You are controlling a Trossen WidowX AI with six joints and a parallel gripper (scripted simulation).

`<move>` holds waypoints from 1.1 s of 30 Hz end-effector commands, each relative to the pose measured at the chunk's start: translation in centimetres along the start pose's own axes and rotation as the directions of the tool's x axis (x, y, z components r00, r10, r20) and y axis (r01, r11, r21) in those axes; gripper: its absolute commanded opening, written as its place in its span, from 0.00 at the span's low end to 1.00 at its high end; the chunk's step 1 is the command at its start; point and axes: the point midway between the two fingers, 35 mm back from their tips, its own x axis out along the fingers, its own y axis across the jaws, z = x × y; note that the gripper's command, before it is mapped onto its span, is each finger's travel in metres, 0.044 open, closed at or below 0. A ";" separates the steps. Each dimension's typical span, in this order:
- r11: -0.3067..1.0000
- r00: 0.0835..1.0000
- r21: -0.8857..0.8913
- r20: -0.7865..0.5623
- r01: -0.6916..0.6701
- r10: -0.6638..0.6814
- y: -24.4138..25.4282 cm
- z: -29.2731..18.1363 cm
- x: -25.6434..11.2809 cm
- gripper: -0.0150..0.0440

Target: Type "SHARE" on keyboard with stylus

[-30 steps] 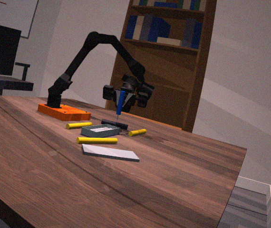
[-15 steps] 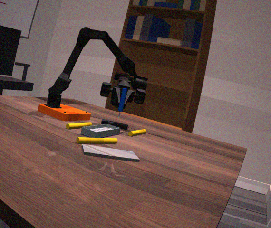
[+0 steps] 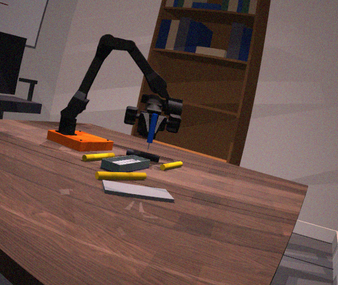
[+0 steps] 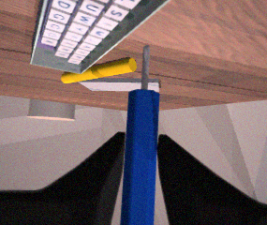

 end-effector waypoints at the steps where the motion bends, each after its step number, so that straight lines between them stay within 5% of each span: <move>1: 1.000 1.000 -0.013 -0.005 -0.005 0.005 0.1 1.0 0.6 0.25; 25: 1.000 1.000 -0.014 -0.005 -0.005 0.005 0.2 1.9 1.1 0.25; 28: 1.000 1.000 -0.014 -0.005 -0.005 0.005 0.3 1.9 1.1 0.39; 33: 1.000 1.000 -0.014 -0.005 -0.005 0.005 0.3 1.9 1.1 0.39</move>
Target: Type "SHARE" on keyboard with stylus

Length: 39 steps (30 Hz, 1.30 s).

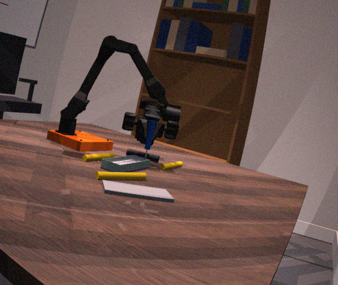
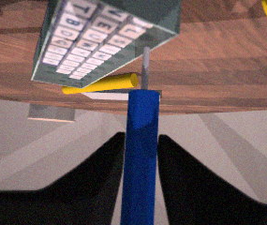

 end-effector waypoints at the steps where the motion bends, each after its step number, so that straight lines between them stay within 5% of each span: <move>1: 1.000 1.000 0.000 -0.004 0.001 -0.001 0.0 0.0 0.0 0.39; 39: 1.000 1.000 0.000 -0.004 0.001 -0.001 0.0 1.4 0.8 0.39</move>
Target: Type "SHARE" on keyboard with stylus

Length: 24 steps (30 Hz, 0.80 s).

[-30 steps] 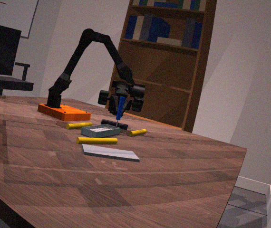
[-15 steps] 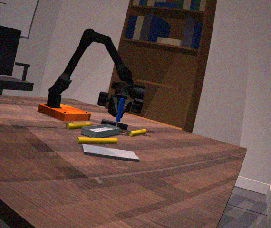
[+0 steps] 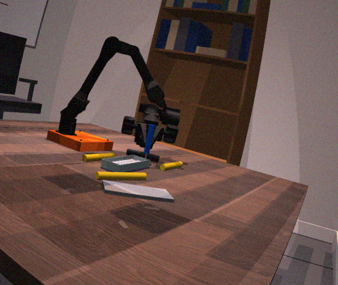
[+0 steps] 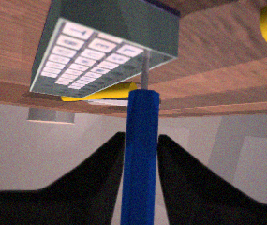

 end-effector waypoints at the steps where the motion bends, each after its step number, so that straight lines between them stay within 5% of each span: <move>1: 1.000 1.000 -0.003 -0.004 -0.001 0.001 0.0 0.3 0.2 0.39; 24: 1.000 1.000 -0.003 -0.004 -0.001 0.001 0.0 0.2 0.2 0.39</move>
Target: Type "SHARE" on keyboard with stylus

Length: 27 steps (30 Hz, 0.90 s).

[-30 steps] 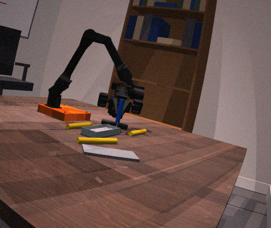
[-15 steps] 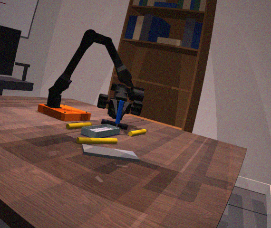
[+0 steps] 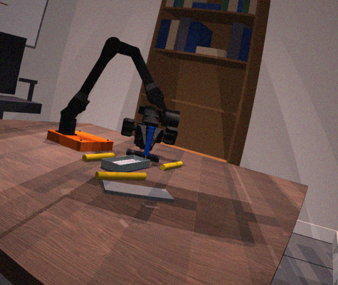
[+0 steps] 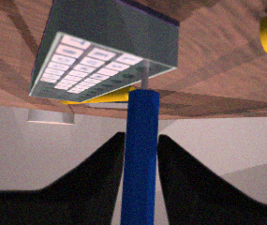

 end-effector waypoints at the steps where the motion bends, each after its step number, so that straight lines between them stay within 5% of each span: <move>1: 1.000 1.000 -0.002 -0.003 -0.001 0.001 0.0 -0.6 -0.3 0.39; 13: 1.000 1.000 0.002 0.000 0.001 -0.001 -0.1 -3.0 -1.7 0.40; 20: 1.000 1.000 0.002 0.002 0.000 0.000 0.0 -3.1 -1.5 0.25; 27: 1.000 1.000 0.002 0.018 -0.005 0.005 1.2 -4.4 0.9 0.25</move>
